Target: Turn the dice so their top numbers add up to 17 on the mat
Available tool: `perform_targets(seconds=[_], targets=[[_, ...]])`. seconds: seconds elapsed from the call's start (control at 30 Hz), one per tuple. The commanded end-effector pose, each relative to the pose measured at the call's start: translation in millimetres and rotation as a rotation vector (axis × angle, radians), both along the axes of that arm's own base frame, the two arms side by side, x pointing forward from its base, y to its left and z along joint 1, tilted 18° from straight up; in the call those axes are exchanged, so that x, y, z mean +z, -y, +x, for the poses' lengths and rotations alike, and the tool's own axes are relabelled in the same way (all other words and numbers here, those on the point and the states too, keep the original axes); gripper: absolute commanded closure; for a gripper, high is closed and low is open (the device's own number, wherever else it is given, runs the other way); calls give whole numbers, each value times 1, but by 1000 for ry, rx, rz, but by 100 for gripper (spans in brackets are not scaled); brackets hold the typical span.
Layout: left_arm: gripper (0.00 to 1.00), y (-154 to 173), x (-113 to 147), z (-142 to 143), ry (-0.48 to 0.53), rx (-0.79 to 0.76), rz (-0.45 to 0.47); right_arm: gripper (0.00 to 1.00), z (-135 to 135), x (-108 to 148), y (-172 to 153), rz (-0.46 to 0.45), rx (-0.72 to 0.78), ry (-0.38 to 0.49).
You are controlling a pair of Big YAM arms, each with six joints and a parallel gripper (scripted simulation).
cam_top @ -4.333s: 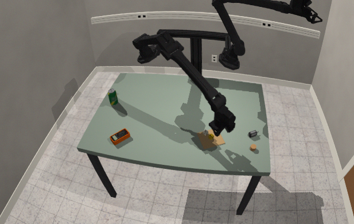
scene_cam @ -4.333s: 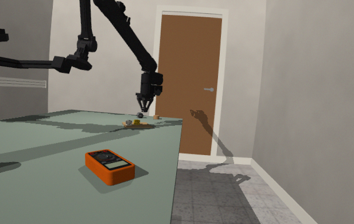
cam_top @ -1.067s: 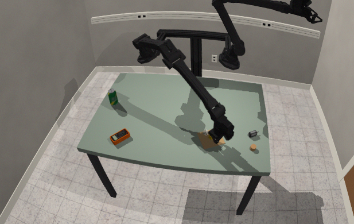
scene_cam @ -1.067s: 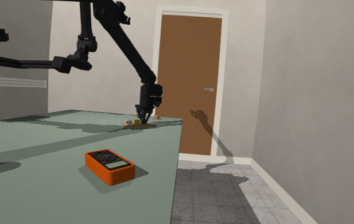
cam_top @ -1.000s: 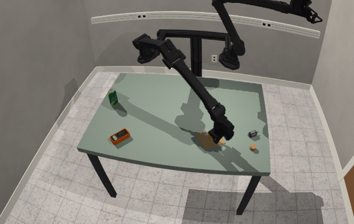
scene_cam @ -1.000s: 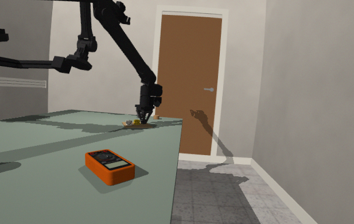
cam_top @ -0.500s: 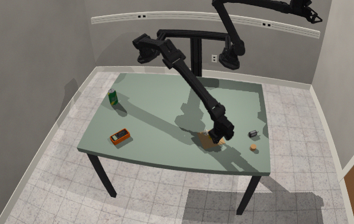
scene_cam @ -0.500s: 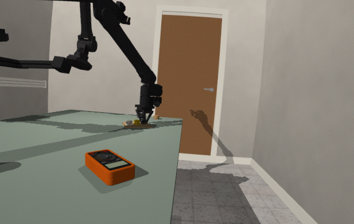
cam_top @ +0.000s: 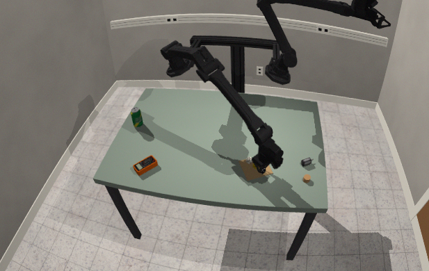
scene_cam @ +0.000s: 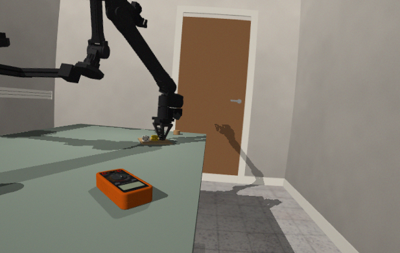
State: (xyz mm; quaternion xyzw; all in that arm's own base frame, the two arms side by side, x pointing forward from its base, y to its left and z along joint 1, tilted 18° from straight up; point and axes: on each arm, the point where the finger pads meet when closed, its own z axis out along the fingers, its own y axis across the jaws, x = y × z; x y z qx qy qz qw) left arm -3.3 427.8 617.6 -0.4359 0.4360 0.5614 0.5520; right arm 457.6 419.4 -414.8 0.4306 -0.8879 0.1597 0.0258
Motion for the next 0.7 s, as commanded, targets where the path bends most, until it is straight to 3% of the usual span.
perform_targets(seconds=[0.0, 0.5, 0.6, 0.63, 0.67], targets=[[0, 16, 21, -4, 7, 8, 59, 61, 5, 35, -29, 29, 9, 26], [0, 16, 21, -4, 7, 8, 59, 61, -3, 97, -46, 30, 7, 26], [0, 16, 21, -4, 7, 8, 59, 61, 1, 98, -42, 30, -2, 27], [0, 16, 21, -4, 7, 8, 59, 61, -11, 66, -18, -12, -14, -9], [0, 16, 21, -4, 7, 8, 59, 61, -12, 66, -17, -15, -13, -11]])
